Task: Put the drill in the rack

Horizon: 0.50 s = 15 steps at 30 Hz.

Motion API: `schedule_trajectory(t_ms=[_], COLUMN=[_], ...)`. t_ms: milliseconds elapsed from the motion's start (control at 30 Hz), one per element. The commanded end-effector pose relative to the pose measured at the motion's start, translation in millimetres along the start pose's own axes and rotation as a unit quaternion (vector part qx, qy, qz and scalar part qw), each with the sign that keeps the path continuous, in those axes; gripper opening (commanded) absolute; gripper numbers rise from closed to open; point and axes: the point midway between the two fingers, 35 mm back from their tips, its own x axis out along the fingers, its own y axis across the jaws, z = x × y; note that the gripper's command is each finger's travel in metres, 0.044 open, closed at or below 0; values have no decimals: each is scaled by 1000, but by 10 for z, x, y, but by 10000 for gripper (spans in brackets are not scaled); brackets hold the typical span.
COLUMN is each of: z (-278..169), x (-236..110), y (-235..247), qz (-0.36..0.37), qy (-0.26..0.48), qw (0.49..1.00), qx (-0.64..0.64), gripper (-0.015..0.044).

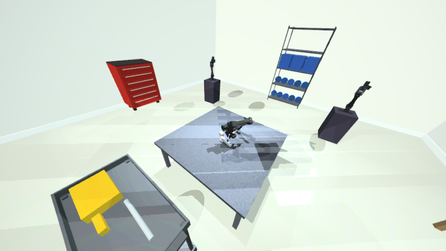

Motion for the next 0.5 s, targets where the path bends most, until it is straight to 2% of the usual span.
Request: schedule_trajectory(t_ms=[0, 100, 133, 267, 467], z=[-52, -50, -38, -69, -116], x=[-401, -425, -336, -296, -221], y=[10, 11, 17, 122, 312], qz=[4, 4, 3, 9, 18], qy=[24, 25, 26, 25, 18], qw=[1000, 1000, 1000, 988, 905], qx=[9, 9, 1, -155, -424], gripper=[236, 315, 341, 440, 440])
